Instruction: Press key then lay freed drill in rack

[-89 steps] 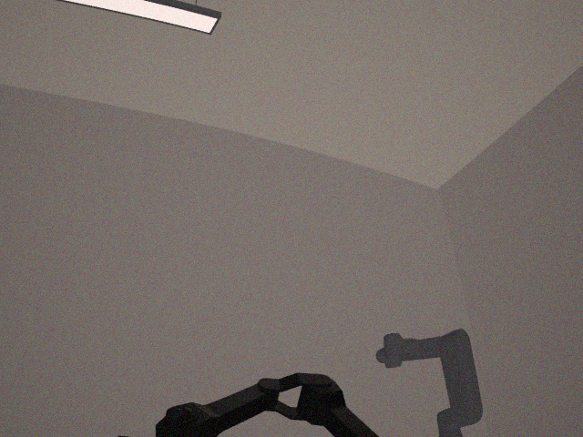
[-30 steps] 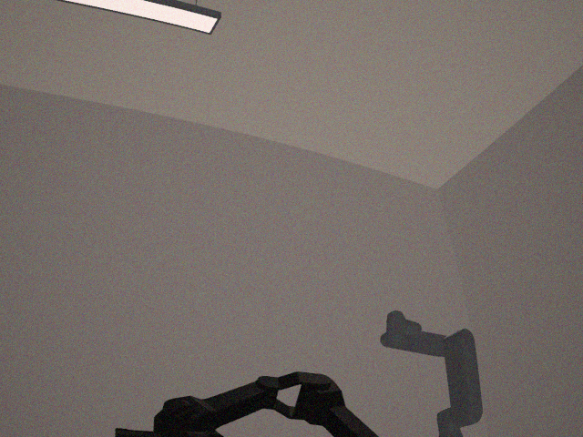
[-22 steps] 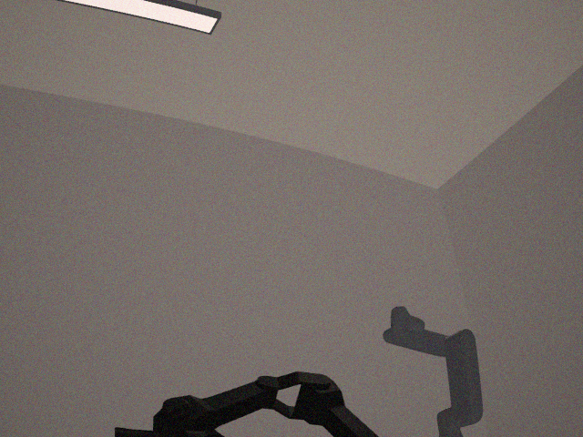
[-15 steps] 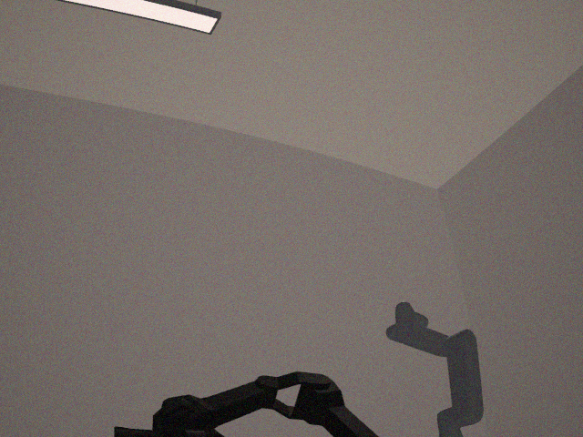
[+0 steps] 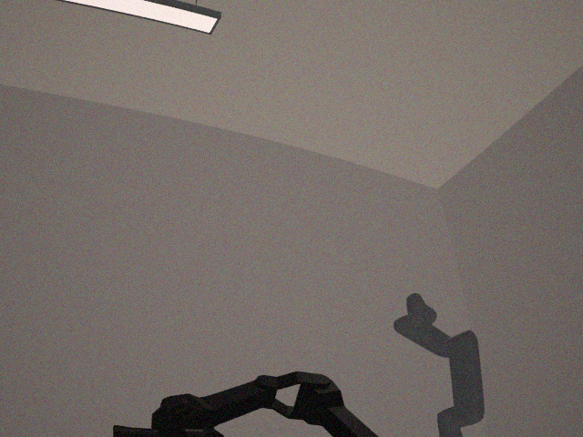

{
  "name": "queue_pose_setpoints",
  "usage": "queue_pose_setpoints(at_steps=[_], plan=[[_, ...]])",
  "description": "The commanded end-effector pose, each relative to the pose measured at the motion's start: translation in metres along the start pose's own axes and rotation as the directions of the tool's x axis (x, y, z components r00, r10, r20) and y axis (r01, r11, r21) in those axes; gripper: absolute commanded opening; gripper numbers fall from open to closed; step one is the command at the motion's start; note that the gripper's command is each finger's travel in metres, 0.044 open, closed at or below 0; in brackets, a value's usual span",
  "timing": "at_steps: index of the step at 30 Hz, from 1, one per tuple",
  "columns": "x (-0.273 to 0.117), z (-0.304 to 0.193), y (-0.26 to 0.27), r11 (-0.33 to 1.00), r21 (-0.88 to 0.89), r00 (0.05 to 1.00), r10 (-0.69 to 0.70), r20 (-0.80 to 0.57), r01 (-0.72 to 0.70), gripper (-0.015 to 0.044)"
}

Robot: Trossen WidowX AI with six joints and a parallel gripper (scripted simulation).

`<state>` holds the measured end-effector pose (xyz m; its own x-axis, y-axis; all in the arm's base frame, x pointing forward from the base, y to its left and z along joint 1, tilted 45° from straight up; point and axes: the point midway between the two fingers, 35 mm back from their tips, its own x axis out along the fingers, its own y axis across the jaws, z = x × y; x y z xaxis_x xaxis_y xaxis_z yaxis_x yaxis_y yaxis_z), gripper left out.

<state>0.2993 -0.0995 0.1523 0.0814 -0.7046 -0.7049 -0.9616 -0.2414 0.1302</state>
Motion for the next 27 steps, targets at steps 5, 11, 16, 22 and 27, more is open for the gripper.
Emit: queue_pose_setpoints(at_steps=[5, 11, 16, 22, 27], plan=[[-0.003, -0.001, -0.002, 1.0, 0.004, 1.0, -0.006, -0.005, 0.006, 0.0], [-0.004, -0.002, -0.003, 1.0, 0.004, 1.0, -0.006, -0.005, 0.006, 0.0], [-0.004, -0.002, -0.001, 1.0, 0.004, 1.0, -0.006, -0.005, 0.006, 0.0], [-0.002, -0.004, 0.01, 1.0, 0.003, 1.0, -0.005, -0.005, 0.005, 0.0], [-0.001, -0.006, 0.02, 1.0, 0.003, 1.0, -0.005, -0.005, 0.005, 0.0]])
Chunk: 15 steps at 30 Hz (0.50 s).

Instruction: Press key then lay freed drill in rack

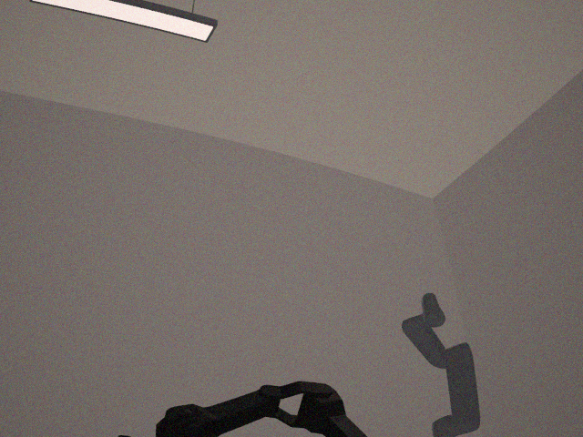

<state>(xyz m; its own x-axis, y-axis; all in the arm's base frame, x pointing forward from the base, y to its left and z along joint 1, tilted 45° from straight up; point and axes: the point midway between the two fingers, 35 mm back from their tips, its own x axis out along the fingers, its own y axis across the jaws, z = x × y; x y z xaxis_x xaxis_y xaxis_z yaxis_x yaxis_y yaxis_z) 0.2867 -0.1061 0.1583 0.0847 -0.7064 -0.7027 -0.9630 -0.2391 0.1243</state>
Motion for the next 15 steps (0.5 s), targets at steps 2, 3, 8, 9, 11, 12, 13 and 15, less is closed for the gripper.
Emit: queue_pose_setpoints(at_steps=[2, 3, 8, 9, 11, 12, 13, 15], plan=[[0.0, -0.002, 0.009, 1.0, -0.003, 1.0, -0.003, -0.002, 0.003, 0.0], [0.001, -0.002, 0.011, 1.0, -0.003, 1.0, -0.003, -0.002, 0.003, 0.0], [0.001, -0.005, 0.02, 1.0, -0.003, 1.0, -0.002, -0.002, 0.002, 0.0], [0.001, -0.006, 0.022, 1.0, -0.003, 1.0, -0.002, -0.002, 0.002, 0.0], [0.002, -0.007, 0.026, 1.0, -0.003, 1.0, -0.002, -0.002, 0.002, 0.0], [0.002, -0.007, 0.028, 1.0, -0.003, 1.0, -0.002, -0.002, 0.002, 0.0], [0.002, -0.008, 0.03, 1.0, -0.004, 1.0, -0.002, -0.002, 0.002, 0.0], [0.002, -0.009, 0.034, 1.0, -0.004, 1.0, -0.002, -0.002, 0.002, 0.0]])
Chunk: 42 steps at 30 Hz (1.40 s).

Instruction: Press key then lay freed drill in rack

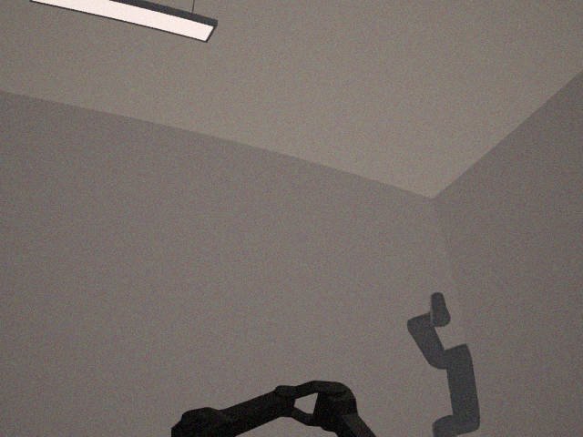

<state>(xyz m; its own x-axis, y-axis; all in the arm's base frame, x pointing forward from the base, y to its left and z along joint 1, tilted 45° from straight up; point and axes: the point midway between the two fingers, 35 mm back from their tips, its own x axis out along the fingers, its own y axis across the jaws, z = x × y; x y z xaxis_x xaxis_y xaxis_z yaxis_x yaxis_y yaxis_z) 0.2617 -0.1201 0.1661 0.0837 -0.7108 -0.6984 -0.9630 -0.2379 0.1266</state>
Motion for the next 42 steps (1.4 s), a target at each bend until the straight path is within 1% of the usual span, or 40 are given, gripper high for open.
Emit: queue_pose_setpoints(at_steps=[1, 10, 24, 42], plan=[[0.0, -0.001, 0.007, 1.0, -0.003, 1.0, -0.004, 0.003, 0.004, 0.0], [0.0, -0.004, 0.025, 1.0, -0.003, 1.0, -0.004, 0.003, 0.004, 0.0], [0.025, -0.004, 0.026, 1.0, -0.003, 1.0, -0.004, 0.001, 0.004, 0.0], [0.042, -0.006, 0.026, 1.0, -0.003, 1.0, -0.003, 0.0, 0.003, 0.0]])
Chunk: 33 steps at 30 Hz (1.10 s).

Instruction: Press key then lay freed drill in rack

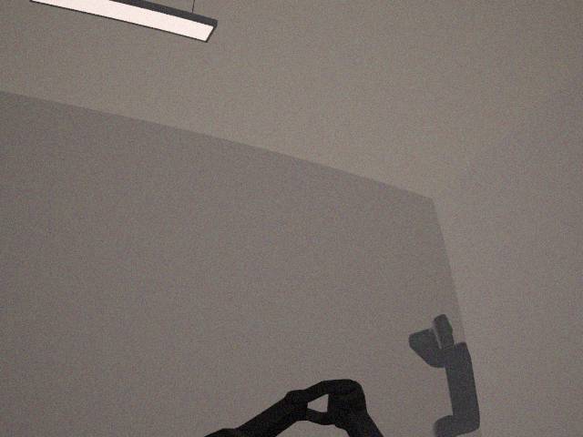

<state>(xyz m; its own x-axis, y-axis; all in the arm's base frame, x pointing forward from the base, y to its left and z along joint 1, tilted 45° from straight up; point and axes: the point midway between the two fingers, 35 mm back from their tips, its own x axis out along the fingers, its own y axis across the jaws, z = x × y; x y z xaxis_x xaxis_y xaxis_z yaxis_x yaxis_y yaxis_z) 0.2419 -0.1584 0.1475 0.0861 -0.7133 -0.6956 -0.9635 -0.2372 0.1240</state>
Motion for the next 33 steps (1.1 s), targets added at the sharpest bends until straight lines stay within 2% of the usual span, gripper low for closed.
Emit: queue_pose_setpoints(at_steps=[1, 8, 25, 33], plan=[[0.005, 0.001, 0.0, 1.0, -0.005, 1.0, -0.002, 0.004, 0.002, 0.0], [0.013, 0.002, 0.0, 1.0, -0.005, 1.0, -0.002, 0.004, 0.002, 0.0], [0.007, 0.0, 0.0, 1.0, -0.003, 1.0, 0.0, 0.001, 0.0, 0.044], [-0.028, 0.004, 0.002, 1.0, -0.006, 1.0, -0.002, 0.007, 0.002, 0.044]])
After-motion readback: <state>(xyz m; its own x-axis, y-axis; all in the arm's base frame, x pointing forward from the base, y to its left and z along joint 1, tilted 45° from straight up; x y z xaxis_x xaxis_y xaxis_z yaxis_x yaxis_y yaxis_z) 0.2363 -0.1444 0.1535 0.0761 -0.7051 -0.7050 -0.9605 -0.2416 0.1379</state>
